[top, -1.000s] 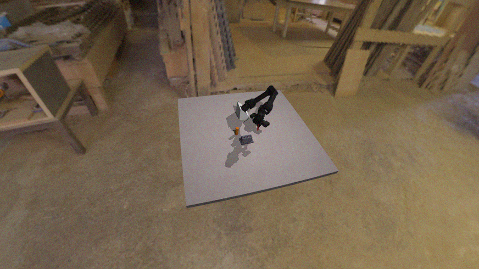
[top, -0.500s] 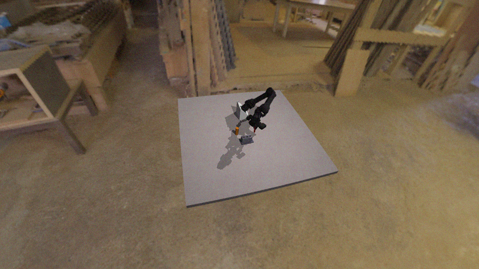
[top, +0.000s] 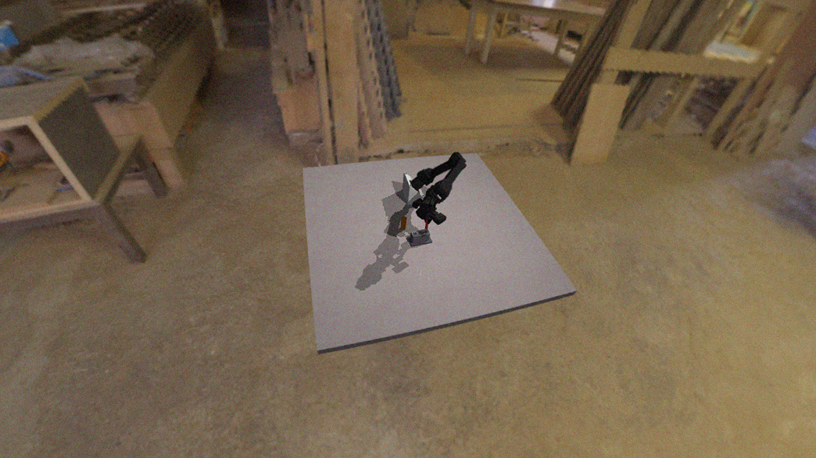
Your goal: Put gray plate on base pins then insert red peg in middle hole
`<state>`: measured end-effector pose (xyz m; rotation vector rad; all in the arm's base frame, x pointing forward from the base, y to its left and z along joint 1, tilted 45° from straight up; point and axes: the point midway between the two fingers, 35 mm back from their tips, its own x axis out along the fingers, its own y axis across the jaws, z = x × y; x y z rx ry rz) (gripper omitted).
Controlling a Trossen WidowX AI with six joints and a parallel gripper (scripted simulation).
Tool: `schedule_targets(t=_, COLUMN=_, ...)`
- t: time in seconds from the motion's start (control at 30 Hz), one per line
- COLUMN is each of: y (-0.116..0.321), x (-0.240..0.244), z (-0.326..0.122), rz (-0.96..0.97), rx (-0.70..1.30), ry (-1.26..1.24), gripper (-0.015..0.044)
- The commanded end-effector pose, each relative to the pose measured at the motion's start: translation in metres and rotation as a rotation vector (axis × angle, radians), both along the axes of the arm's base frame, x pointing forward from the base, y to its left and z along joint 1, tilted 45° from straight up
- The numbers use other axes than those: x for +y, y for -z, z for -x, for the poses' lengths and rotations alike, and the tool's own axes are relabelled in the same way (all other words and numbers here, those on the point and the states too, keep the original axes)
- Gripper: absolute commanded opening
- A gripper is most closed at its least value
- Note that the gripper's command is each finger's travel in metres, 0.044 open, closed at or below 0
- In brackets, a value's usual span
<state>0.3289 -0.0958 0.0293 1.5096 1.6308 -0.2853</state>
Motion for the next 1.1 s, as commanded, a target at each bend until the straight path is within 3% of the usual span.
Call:
schedule_targets(t=0.0, y=0.01, x=-0.008, z=-0.002, rz=0.006, rx=-0.001, ry=-0.006, gripper=0.0)
schedule_targets(t=1.07, y=0.024, x=-0.021, z=-0.007, rz=0.005, rx=0.001, ry=-0.006, gripper=0.0)
